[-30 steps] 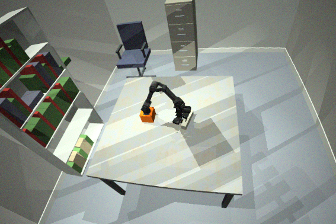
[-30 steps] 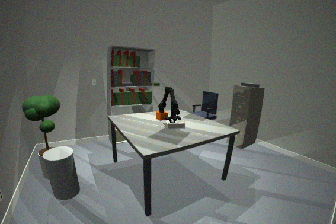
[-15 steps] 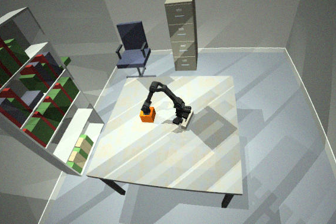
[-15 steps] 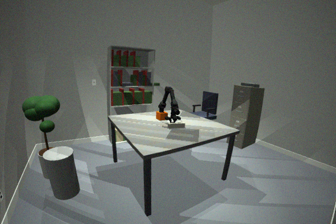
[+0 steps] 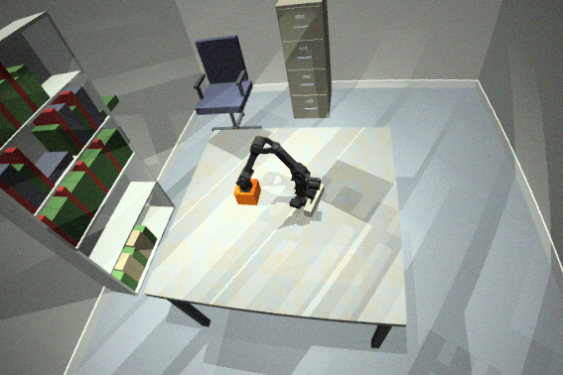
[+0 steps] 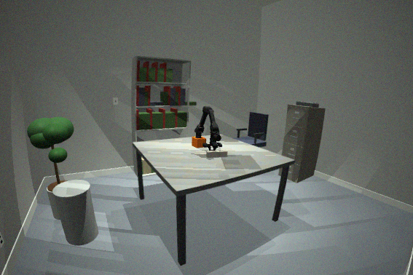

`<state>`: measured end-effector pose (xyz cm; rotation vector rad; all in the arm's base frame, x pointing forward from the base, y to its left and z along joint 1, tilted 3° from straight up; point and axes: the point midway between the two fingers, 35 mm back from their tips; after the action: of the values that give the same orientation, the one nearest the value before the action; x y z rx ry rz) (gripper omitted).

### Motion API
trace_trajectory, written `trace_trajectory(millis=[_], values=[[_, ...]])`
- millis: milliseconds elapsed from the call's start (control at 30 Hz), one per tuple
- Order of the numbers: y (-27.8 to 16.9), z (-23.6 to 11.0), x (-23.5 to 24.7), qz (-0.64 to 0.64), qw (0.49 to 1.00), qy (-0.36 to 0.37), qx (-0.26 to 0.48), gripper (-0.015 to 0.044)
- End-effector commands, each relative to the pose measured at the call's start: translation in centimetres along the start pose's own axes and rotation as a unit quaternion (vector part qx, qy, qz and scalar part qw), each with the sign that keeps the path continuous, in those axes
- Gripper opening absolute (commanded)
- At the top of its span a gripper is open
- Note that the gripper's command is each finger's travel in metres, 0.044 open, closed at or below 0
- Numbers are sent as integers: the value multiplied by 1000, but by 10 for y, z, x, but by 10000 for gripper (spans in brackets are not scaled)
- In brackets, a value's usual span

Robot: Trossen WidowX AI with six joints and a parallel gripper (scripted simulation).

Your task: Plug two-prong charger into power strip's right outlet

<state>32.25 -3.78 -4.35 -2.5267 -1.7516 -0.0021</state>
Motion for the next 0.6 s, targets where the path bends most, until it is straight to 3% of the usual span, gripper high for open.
trace_trajectory(millis=[0,567], values=[[1,-1,1,-1,1000,3,-1,0],[5,-2,1,-1,1000,3,-1,0]])
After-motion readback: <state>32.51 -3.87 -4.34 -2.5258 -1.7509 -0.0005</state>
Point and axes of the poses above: the point midway between the two fingers, 35 mm back from their tips, its own z axis out along the fingers, its own x axis across the jaws, y = z × x, and after that the axes turned 2 degrees about z, right-handed
